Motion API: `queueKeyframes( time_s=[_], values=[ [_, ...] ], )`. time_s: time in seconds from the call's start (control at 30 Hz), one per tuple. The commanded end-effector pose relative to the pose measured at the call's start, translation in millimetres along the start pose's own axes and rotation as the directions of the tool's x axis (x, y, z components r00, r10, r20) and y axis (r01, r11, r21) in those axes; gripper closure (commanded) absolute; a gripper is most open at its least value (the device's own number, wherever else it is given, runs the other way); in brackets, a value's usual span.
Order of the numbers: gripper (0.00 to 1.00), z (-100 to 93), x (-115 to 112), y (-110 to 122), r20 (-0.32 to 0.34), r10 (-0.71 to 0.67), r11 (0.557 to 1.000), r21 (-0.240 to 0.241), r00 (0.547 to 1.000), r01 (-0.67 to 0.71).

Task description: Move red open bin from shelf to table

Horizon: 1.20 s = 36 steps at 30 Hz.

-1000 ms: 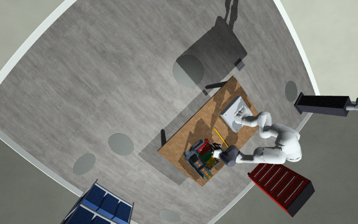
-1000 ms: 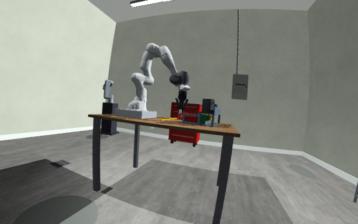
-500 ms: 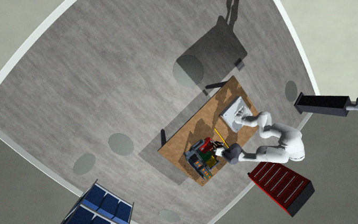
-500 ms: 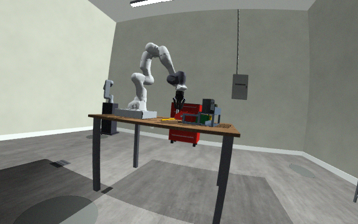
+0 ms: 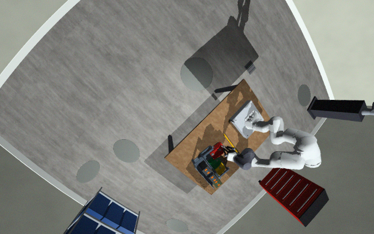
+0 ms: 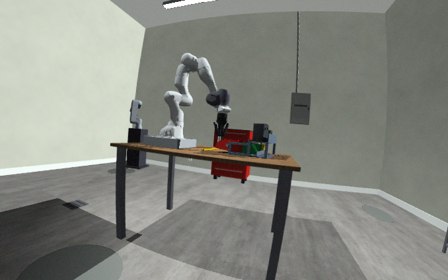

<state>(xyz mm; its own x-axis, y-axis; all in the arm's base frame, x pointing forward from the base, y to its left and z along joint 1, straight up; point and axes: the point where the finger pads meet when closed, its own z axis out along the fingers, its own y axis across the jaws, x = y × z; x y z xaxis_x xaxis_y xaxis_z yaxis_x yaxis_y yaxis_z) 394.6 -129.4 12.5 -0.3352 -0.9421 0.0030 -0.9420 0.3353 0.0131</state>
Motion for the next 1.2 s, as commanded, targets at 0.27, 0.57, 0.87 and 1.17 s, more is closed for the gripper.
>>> queueKeyframes(
  time_s=[0.27,0.57,0.87,1.17],
  values=[
    [1.0,-1.3,0,11,0.006,-0.017,1.0,0.008,1.0,0.017],
    [1.0,-2.3,0,41,0.006,-0.017,1.0,0.008,1.0,0.017],
    [1.0,-2.3,0,41,0.006,-0.017,1.0,0.008,1.0,0.017],
    [1.0,-2.6,1,51,0.006,-0.017,1.0,0.008,1.0,0.017]
  ],
)
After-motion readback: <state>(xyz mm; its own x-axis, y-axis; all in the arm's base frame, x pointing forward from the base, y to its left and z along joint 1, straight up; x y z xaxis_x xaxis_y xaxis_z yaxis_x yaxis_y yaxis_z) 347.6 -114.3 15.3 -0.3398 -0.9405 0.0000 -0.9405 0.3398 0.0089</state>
